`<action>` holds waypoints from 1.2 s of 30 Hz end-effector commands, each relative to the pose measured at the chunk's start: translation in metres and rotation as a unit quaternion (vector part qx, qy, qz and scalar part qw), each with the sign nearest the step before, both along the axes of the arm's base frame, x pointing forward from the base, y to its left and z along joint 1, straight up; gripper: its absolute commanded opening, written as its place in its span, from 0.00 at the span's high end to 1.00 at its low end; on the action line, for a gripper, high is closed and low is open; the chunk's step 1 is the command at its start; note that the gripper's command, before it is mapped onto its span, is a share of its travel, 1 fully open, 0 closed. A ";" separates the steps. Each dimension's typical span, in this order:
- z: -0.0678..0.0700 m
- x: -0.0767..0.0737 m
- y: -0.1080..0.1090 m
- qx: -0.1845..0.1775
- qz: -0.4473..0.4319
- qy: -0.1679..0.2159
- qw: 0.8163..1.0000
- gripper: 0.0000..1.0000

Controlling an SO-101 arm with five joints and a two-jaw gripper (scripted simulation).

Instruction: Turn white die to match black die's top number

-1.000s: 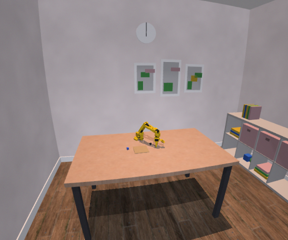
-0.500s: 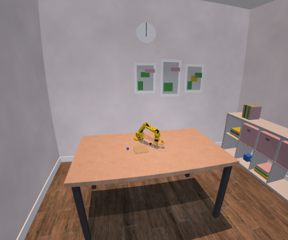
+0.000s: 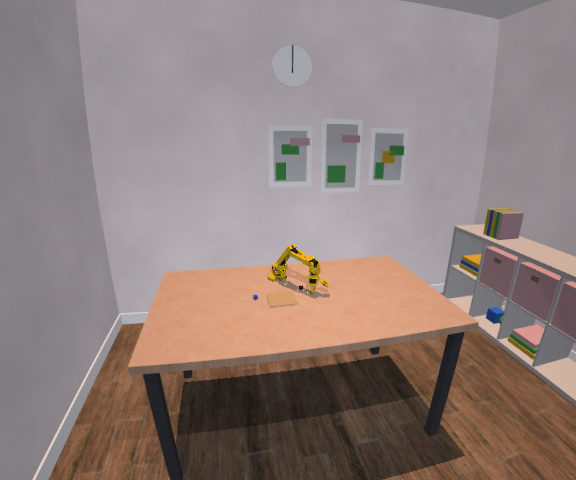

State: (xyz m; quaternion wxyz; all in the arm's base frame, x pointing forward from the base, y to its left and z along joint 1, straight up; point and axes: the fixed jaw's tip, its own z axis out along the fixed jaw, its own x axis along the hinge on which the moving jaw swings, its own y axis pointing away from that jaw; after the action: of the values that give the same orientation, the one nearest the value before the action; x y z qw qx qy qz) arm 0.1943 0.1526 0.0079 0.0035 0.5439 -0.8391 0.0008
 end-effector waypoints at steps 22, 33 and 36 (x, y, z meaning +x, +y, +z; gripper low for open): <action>0.017 0.009 0.006 0.022 0.000 -0.029 0.999 1.00; 0.040 0.008 0.006 0.027 0.000 -0.036 0.999 1.00; 0.046 0.007 0.006 0.029 0.000 -0.038 0.999 1.00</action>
State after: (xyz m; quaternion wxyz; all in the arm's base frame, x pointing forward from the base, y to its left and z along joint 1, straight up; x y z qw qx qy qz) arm 0.1946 0.1527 0.0305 -0.0019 0.5438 -0.8392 0.0005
